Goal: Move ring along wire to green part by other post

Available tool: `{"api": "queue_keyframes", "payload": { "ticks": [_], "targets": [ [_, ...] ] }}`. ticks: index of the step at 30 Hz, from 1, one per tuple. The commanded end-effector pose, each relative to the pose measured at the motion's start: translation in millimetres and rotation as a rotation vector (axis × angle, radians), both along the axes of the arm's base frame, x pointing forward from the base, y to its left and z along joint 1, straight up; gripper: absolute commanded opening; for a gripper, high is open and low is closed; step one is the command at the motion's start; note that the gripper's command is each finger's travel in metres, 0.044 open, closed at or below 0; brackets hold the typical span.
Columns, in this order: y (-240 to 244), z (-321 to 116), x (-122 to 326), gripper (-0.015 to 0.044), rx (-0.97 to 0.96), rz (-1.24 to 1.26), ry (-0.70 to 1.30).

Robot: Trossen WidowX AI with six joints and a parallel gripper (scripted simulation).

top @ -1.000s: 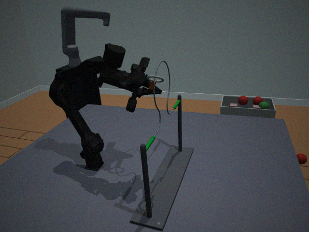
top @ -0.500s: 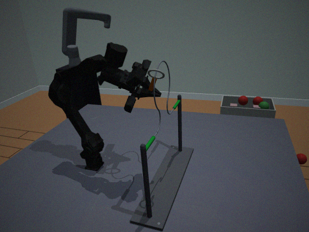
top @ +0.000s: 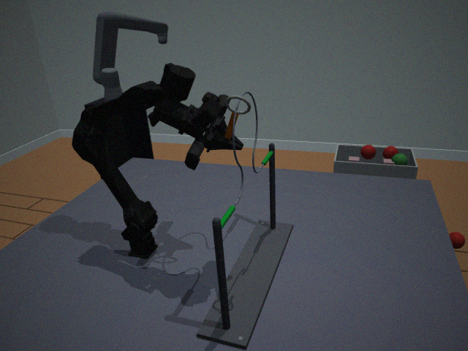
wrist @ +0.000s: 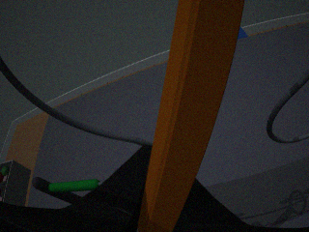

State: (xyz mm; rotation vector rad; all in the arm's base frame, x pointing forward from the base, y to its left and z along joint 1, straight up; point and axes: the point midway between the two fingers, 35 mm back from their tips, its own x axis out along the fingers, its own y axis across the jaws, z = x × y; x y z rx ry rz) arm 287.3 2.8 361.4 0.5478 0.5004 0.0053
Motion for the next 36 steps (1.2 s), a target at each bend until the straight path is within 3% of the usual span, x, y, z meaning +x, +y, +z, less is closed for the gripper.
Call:
{"api": "queue_keyframes", "payload": {
  "ticks": [1,36],
  "targets": [
    [-2,-1,0,-0.015,-0.066,-0.002,0.001],
    [-20,-6,0,-0.015,-0.505,-0.012,0.005]
  ]
}}
